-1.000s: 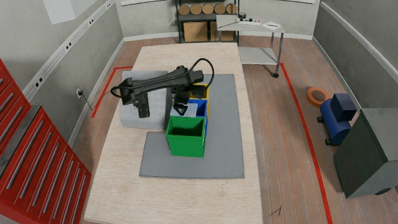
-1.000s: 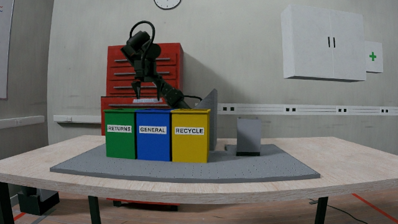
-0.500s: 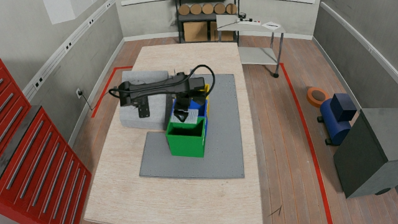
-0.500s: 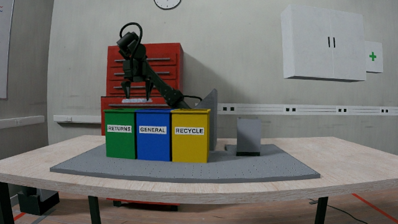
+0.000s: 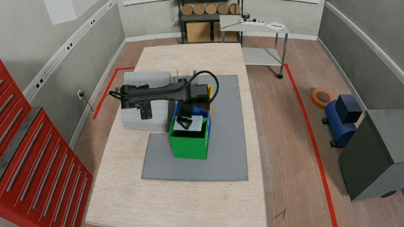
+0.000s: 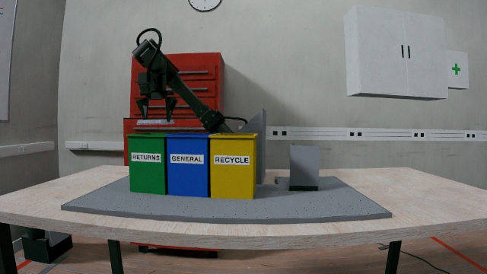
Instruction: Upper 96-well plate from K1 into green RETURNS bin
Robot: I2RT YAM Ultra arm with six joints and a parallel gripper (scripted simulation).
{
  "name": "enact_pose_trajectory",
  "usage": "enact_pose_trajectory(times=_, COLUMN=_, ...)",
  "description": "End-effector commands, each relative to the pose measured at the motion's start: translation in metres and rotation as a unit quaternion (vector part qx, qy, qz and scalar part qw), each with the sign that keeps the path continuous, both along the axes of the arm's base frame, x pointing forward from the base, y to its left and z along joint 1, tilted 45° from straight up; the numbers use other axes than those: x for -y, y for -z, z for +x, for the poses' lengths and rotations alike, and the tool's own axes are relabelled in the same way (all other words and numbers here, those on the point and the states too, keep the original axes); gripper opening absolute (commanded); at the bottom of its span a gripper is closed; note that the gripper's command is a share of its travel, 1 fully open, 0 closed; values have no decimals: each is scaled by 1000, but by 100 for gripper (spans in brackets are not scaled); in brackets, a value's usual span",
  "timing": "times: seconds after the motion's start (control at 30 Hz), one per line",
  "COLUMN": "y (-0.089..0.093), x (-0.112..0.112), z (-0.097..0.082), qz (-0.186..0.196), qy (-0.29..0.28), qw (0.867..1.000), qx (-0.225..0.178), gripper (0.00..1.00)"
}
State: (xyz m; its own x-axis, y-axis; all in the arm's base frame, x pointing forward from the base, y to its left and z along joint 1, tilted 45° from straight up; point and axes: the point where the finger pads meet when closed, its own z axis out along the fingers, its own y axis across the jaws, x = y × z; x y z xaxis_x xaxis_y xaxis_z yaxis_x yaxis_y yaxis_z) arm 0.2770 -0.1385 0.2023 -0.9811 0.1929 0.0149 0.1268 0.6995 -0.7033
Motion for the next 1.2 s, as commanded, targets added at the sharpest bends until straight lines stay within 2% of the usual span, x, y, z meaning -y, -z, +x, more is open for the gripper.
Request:
enact_pose_trajectory(times=0.0, y=-19, x=-2, z=3, qz=-4, qy=-17, qw=1000, qx=19, gripper=0)
enact_pose_trajectory(times=1.17, y=-21, x=-1, z=2, qz=-5, qy=-19, qw=1000, qx=20, gripper=0)
